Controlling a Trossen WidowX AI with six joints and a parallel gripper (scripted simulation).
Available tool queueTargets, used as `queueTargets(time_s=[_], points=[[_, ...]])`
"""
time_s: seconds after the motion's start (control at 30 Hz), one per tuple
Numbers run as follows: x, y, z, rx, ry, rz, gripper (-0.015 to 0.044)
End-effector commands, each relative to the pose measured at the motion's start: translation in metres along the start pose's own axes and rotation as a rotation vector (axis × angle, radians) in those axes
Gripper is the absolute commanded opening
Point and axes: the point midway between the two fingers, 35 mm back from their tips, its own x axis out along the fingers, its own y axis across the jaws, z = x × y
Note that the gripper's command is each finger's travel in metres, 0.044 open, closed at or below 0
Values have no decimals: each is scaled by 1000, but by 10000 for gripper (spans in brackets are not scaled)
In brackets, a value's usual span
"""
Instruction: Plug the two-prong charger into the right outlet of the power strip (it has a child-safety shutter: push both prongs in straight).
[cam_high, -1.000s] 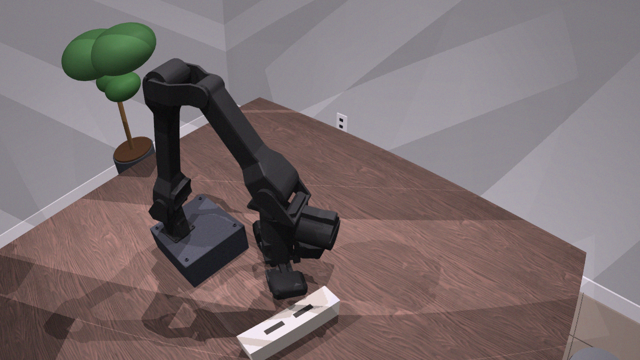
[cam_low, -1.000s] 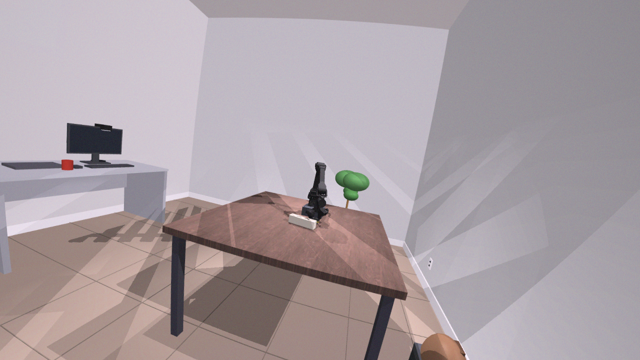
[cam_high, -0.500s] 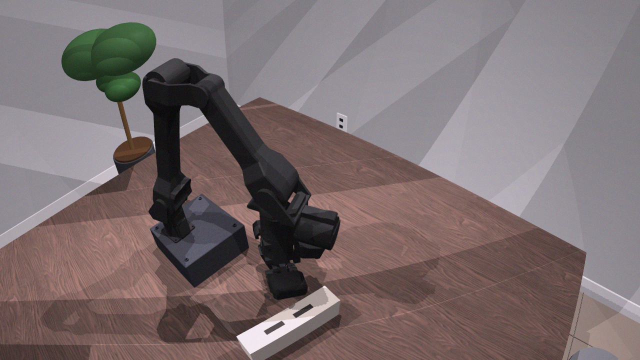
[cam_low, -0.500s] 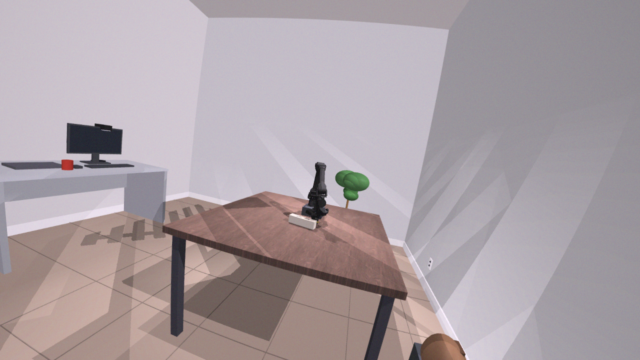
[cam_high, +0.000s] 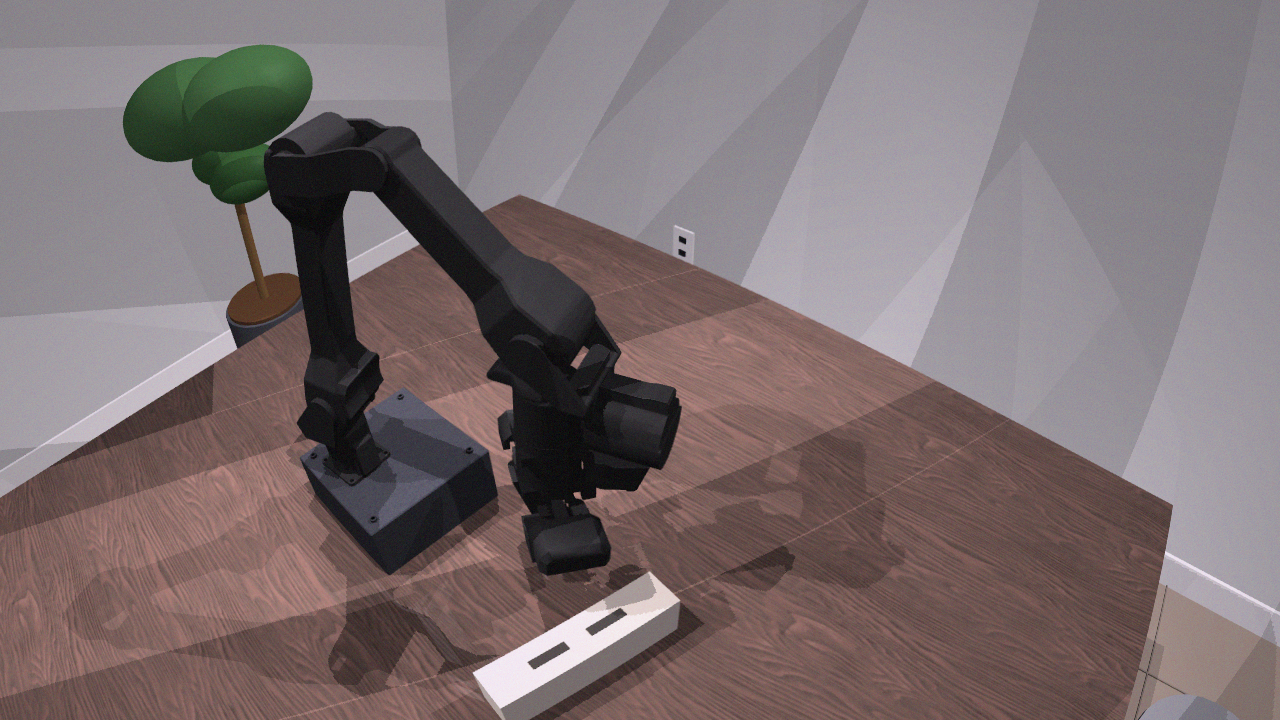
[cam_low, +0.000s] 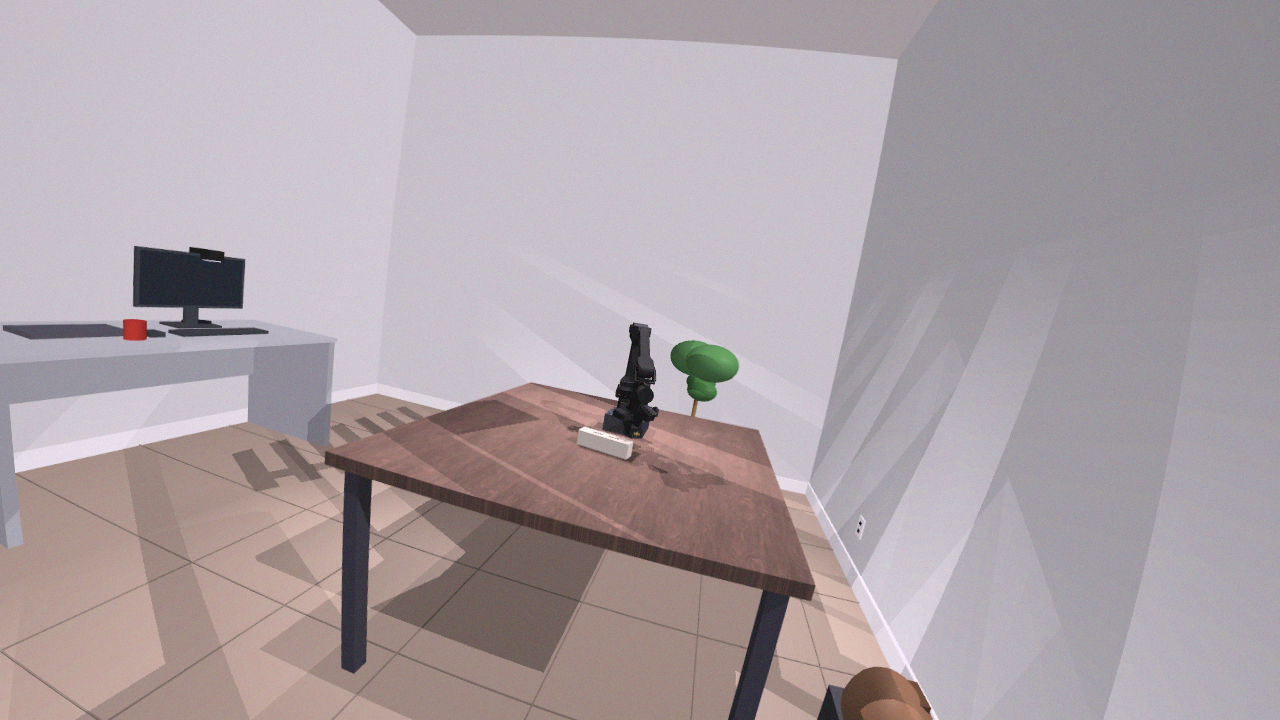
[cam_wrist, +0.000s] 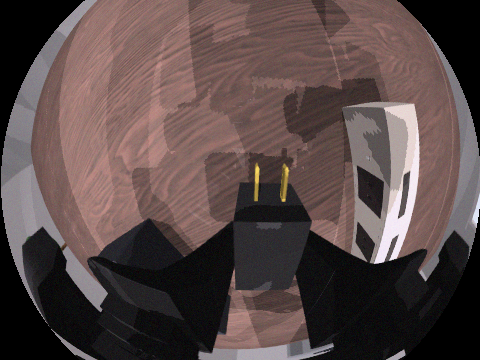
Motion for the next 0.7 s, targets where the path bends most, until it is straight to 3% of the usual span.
queueTargets(time_s=[0.0, 0.67], points=[[-14, 0, -2, -2, -3, -7, 0], [1, -11, -24, 341, -9, 13, 0]])
